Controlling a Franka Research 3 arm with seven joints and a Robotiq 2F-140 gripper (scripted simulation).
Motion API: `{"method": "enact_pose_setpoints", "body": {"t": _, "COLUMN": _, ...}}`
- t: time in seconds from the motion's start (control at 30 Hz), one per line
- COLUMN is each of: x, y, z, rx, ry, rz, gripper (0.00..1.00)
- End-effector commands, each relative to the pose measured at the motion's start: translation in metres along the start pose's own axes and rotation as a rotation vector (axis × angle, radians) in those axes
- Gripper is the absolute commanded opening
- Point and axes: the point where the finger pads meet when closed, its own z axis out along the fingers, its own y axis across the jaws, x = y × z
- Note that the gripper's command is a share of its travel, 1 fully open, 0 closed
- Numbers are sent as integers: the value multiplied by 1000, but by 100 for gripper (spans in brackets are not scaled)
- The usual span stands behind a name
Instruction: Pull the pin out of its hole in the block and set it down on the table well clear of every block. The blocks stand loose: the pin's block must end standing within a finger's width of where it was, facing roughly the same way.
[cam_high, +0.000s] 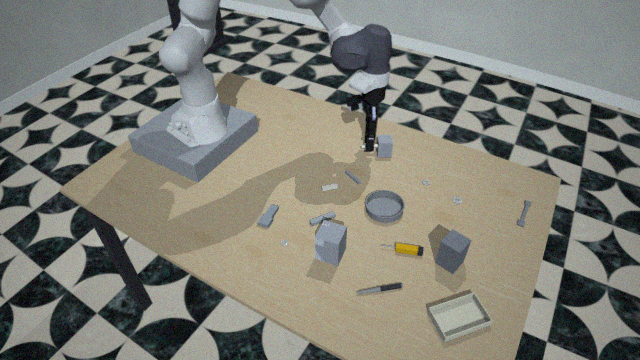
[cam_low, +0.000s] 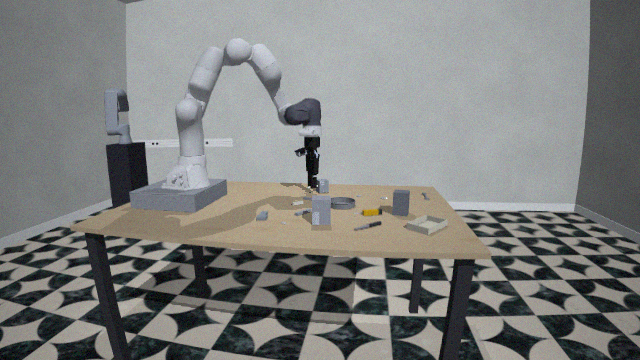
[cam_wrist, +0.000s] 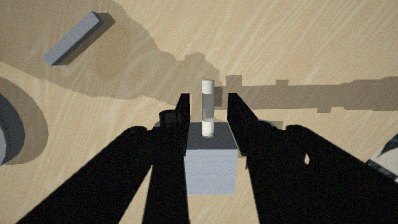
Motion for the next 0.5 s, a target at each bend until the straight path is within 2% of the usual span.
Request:
{"method": "enact_pose_setpoints", "body": {"t": 0.0, "x": -4, "y": 0, "z": -1, "rx": 2, "ry": -9, "rz": 4, "gripper": 32}}
{"method": "enact_pose_setpoints", "body": {"t": 0.47, "x": -4, "y": 0, "z": 1, "rx": 3, "ry": -10, "rz": 3, "gripper": 32}}
